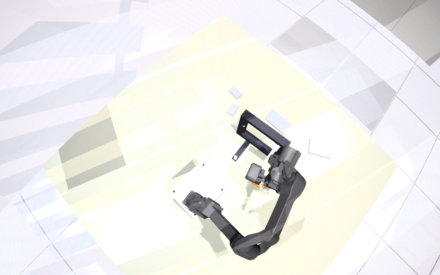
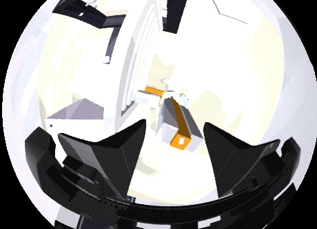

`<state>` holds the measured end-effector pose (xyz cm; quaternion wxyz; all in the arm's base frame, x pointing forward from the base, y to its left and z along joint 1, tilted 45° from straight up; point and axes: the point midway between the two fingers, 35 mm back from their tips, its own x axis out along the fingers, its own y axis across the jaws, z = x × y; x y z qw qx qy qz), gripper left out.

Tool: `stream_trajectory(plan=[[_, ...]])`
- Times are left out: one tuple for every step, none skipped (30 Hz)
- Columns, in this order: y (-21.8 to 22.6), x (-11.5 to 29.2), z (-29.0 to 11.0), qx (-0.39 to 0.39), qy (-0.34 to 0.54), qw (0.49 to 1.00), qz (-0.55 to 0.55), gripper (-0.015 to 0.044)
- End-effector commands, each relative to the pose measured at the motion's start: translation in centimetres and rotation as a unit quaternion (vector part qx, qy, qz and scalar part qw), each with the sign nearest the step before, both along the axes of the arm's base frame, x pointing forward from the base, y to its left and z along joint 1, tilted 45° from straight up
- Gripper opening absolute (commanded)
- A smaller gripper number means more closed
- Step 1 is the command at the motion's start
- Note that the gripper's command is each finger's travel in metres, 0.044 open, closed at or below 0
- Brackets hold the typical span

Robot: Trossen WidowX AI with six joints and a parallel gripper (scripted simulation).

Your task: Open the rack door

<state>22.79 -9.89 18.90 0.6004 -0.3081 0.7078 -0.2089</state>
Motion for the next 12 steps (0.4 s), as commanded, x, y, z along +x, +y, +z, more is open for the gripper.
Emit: stream_trajectory(plan=[[0.7, 0.2, 0.9, 0.004, -0.008, 1.000, 0.015, 0.0289], [0.8, 0.2, 1.0, 0.005, -0.009, 1.000, 0.017, 0.0289], [0.9, 0.3, 1.2, 0.005, -0.009, 1.000, 0.020, 0.0289], [1.0, 0.3, 1.3, 0.006, -0.010, 1.000, 0.023, 0.0289], [1.1, 0.3, 1.4, 0.006, -0.011, 1.000, 0.025, 0.0289], [1.3, 0.3, 1.5, 0.007, -0.012, 1.000, 0.028, 0.0289], [1.4, 0.3, 1.7, 0.007, -0.012, 0.999, 0.030, 0.0289], [1.5, 0.3, 1.8, 0.008, -0.013, 0.999, 0.033, 0.0289], [1.6, 0.3, 1.9, 0.008, -0.014, 0.999, 0.035, 0.0289], [1.7, 0.3, 2.0, 0.009, -0.014, 0.999, 0.038, 0.0289], [1.9, 0.3, 2.1, 0.009, -0.015, 0.999, 0.040, 0.0289], [2.0, 0.3, 2.3, 0.010, -0.016, 0.999, 0.043, 0.0289]])
